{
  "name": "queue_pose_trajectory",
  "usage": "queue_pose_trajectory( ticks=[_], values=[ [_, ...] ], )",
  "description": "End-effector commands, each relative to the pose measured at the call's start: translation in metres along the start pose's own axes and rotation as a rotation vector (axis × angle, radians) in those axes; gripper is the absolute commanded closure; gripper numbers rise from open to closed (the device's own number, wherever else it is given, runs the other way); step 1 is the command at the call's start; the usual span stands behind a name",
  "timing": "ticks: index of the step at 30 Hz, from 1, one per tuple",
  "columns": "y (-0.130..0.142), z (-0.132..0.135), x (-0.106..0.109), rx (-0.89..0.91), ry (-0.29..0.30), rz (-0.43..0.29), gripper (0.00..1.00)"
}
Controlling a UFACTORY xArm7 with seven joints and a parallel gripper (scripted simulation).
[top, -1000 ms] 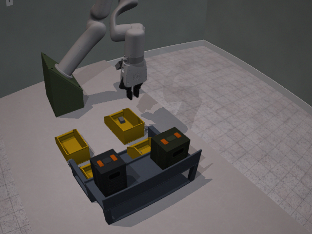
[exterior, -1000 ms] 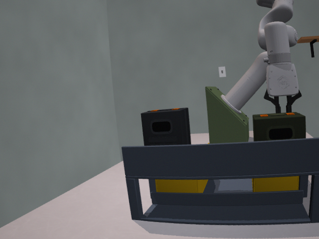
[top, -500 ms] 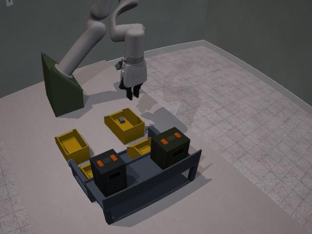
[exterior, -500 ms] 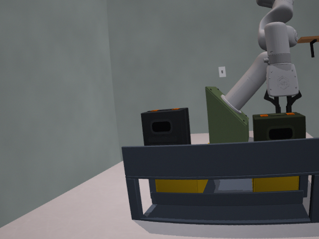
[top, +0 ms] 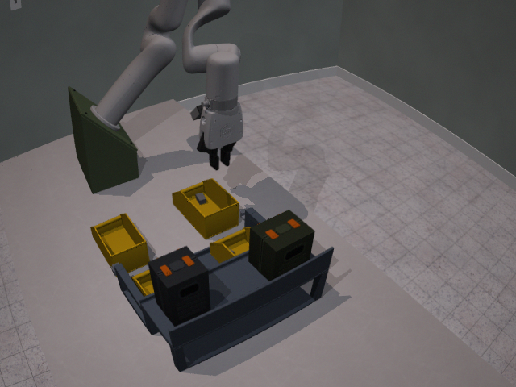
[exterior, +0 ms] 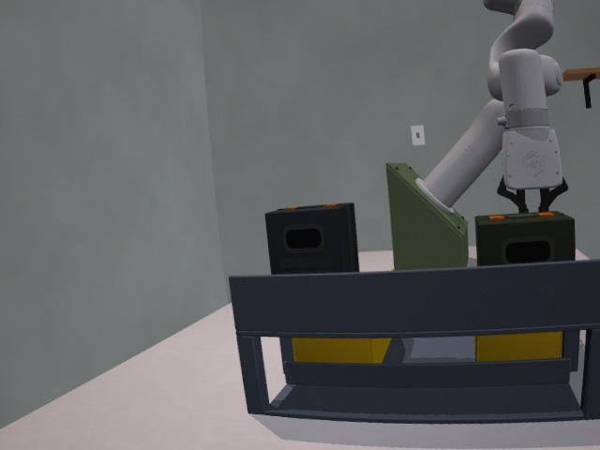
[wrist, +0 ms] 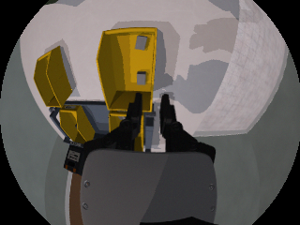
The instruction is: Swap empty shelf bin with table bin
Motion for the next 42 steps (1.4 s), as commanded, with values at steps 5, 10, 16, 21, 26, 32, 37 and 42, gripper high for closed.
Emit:
queue_pose_trajectory(
  ticks=[5, 10, 16, 21, 26, 32, 37, 42],
  values=[
    [0.002, 0.000, -0.013, 0.000, 0.002, -0.003, 0.74],
    [0.002, 0.001, -0.024, 0.000, 0.002, -0.003, 0.74],
    [0.002, 0.001, -0.035, 0.000, 0.002, -0.003, 0.74],
    [0.002, 0.001, -0.040, 0.000, 0.002, -0.003, 0.74],
    [0.002, 0.001, -0.046, 0.000, 0.002, -0.003, 0.74],
    [0.002, 0.002, -0.050, 0.000, 0.002, -0.003, 0.74],
    [0.002, 0.002, -0.051, 0.000, 0.002, -0.003, 0.74],
    [0.002, 0.002, -0.052, 0.000, 0.002, -0.003, 0.74]
  ],
)
Point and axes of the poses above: the point where the finger pads meet when closed, its own x axis back along the fingers, its own z axis across the jaws, y = z × x, the point moved 8 cm from there along x, back along the fingers, and after that the axes turned 5 degrees about -x, right-handed, at the moved point
